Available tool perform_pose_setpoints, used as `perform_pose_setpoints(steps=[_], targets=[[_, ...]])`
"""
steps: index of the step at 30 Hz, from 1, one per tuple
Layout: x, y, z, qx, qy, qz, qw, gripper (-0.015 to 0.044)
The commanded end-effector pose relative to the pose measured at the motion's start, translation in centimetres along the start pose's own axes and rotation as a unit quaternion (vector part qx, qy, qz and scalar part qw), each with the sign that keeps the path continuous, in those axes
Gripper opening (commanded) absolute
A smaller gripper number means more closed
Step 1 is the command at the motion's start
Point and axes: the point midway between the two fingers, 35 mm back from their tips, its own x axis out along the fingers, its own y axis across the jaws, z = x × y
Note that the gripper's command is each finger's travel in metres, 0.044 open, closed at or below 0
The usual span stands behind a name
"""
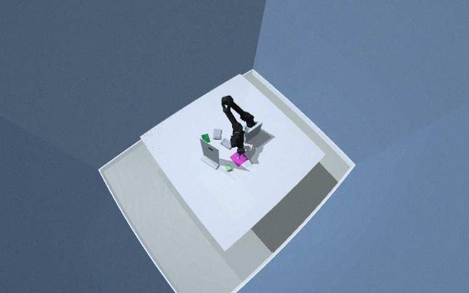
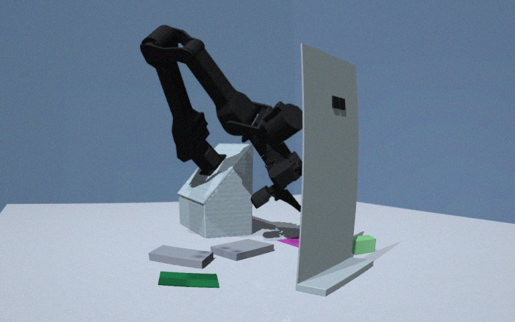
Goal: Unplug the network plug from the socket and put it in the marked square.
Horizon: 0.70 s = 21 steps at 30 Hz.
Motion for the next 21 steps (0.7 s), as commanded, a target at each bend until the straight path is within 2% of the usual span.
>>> perform_pose_setpoints(steps=[1, 21], targets=[[-0.5, 0.7, 0.3, 0.004, -0.004, 0.003, 1.000, 0.0156], [-2.6, 2.0, 0.3, 0.004, -0.004, 0.004, 1.000, 0.0156]])
